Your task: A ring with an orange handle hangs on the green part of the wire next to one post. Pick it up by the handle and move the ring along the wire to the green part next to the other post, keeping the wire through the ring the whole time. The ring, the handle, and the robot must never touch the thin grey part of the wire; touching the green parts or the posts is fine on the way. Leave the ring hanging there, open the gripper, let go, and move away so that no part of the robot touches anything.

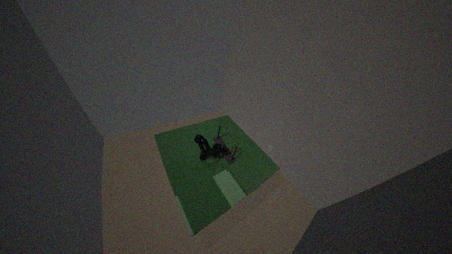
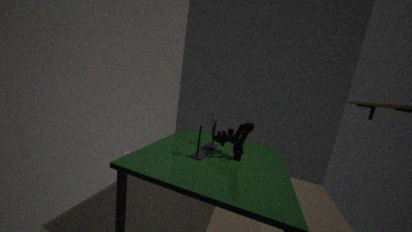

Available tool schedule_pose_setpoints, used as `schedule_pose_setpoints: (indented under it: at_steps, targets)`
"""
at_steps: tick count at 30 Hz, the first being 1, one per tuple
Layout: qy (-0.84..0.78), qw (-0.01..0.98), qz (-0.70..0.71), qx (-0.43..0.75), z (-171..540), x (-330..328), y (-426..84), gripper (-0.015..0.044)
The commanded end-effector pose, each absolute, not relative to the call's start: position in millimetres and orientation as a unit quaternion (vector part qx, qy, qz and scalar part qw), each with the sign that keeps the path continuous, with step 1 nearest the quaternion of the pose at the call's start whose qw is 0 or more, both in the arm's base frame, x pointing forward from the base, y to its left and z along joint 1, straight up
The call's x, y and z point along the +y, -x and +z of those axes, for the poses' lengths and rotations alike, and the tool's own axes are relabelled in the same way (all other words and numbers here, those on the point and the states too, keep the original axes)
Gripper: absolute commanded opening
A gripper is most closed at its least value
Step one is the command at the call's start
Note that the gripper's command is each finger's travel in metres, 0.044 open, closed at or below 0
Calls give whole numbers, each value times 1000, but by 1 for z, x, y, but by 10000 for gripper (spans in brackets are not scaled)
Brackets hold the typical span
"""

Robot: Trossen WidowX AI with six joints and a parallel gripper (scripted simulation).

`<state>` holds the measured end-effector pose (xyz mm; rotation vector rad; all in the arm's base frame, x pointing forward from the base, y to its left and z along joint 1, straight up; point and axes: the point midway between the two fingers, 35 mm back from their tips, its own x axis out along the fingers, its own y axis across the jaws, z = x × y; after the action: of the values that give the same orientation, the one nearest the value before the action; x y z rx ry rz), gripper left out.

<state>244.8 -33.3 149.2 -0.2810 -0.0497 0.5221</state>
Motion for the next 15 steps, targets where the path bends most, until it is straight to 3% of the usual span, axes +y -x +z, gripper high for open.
schedule_pose_setpoints:
  at_steps: [1, 15]
  targets:
    - [107, 975, 196, 4, 133, -60, -236, 160]
    - [14, 998, 6, 53, 97, -133, -194, 160]
